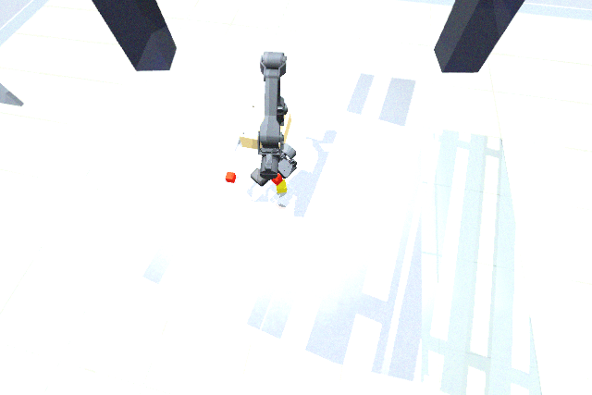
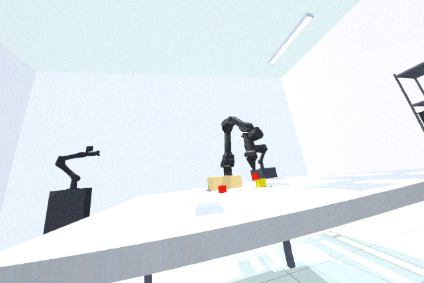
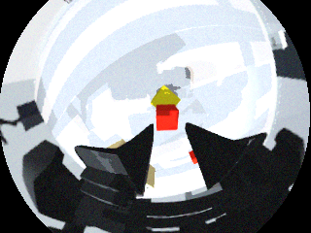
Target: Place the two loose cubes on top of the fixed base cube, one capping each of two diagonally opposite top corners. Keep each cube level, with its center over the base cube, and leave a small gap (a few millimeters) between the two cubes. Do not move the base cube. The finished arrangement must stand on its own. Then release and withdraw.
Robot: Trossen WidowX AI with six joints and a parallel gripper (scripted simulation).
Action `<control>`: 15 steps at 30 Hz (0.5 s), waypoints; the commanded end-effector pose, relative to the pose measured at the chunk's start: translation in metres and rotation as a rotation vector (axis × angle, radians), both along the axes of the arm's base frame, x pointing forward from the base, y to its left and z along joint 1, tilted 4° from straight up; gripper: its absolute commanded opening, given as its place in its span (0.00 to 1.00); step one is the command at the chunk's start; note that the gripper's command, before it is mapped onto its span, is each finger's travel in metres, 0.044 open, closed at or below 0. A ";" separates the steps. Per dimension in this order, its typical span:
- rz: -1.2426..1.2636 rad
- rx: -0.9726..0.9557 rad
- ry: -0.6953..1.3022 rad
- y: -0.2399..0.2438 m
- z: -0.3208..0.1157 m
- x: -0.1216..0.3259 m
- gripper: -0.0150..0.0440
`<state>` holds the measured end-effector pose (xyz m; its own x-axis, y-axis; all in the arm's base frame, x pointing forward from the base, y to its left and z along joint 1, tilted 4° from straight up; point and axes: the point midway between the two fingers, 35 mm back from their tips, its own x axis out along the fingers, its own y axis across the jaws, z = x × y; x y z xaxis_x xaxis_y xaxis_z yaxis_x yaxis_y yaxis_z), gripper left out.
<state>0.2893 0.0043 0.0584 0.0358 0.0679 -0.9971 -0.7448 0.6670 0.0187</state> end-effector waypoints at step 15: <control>-0.926 0.026 0.056 -0.071 0.010 0.005 0.70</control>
<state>0.2932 -0.0496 0.0643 0.0334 0.0608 -0.9976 -0.1258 0.9905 0.0562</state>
